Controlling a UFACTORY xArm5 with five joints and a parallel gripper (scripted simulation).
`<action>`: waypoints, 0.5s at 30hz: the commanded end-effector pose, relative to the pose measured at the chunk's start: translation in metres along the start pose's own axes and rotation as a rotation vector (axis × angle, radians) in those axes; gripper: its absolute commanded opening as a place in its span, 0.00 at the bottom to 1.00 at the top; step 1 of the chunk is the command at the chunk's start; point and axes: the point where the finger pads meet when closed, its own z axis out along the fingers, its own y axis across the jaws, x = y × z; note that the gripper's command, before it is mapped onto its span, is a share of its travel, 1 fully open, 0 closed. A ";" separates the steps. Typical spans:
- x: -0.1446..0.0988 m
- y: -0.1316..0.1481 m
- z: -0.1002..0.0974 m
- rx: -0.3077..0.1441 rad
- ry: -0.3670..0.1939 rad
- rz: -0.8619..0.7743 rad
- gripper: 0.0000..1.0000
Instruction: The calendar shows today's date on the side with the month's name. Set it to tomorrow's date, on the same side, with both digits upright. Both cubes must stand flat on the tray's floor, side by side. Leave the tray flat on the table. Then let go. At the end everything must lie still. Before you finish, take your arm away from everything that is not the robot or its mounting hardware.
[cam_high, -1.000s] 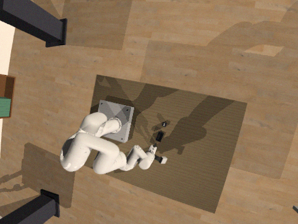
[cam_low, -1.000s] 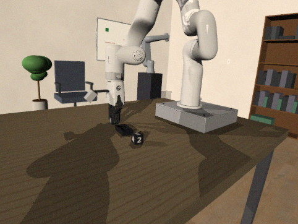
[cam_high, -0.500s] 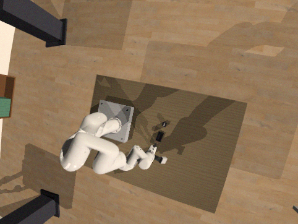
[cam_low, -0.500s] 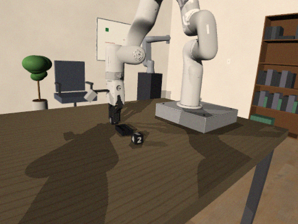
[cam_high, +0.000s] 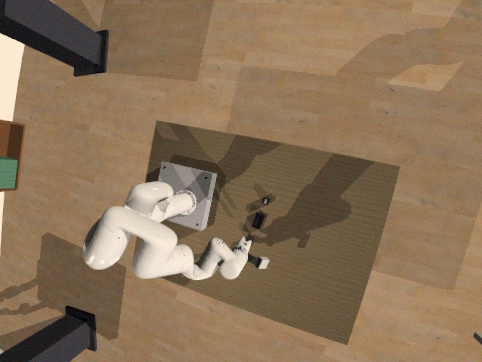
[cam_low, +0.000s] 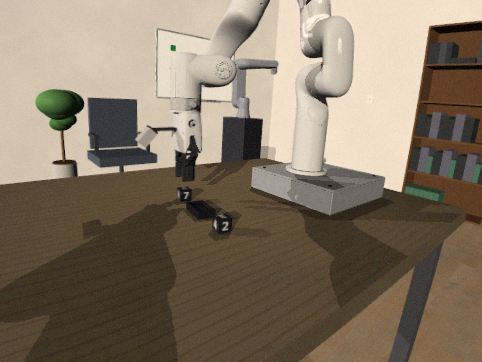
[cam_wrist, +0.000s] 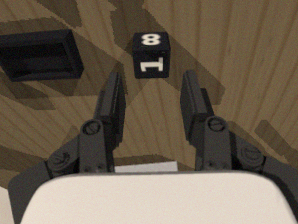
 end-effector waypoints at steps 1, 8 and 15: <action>0.001 0.000 -0.031 0.000 0.002 0.000 0.47; 0.001 0.000 -0.046 0.000 0.002 0.000 0.47; 0.001 0.000 -0.046 0.000 0.002 0.000 1.00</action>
